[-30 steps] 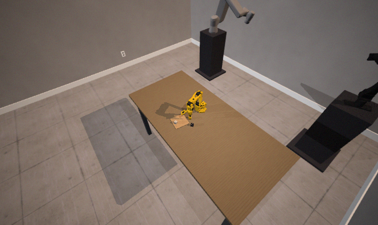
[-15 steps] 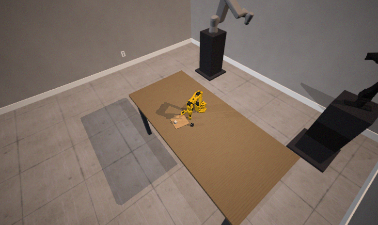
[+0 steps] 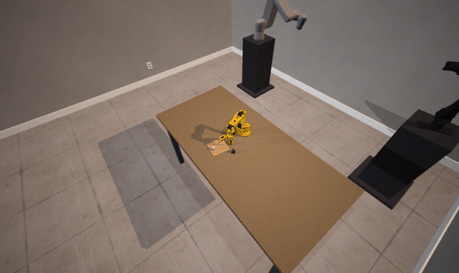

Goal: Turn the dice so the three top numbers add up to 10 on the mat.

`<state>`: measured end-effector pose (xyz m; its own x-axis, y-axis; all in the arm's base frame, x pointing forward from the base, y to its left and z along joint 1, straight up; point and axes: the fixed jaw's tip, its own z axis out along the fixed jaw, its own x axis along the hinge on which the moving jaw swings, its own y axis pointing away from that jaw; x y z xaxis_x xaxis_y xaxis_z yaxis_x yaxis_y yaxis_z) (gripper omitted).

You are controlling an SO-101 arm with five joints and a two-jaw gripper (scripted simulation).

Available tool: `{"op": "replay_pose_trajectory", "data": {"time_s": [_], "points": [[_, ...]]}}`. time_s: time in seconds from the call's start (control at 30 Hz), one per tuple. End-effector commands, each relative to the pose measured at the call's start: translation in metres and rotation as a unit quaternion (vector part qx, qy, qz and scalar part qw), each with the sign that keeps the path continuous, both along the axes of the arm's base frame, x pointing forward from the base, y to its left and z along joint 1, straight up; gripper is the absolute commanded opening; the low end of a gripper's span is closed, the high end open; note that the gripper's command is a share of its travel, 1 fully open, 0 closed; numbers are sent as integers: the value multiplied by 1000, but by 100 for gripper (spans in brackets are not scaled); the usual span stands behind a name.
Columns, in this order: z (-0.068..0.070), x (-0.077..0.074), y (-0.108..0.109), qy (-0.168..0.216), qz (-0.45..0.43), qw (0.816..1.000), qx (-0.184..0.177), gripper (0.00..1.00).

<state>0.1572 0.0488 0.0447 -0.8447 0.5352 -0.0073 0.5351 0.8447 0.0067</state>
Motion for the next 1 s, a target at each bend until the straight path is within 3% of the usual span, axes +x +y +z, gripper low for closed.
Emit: {"op": "replay_pose_trajectory", "data": {"time_s": [0.0, 0.3, 0.97], "points": [[-3, 4, 3, -14, 0, 1000, 5, 31], [-19, 3, 3, -14, 0, 1000, 5, 31], [-28, 2, 2, -14, 0, 1000, 5, 31]]}}
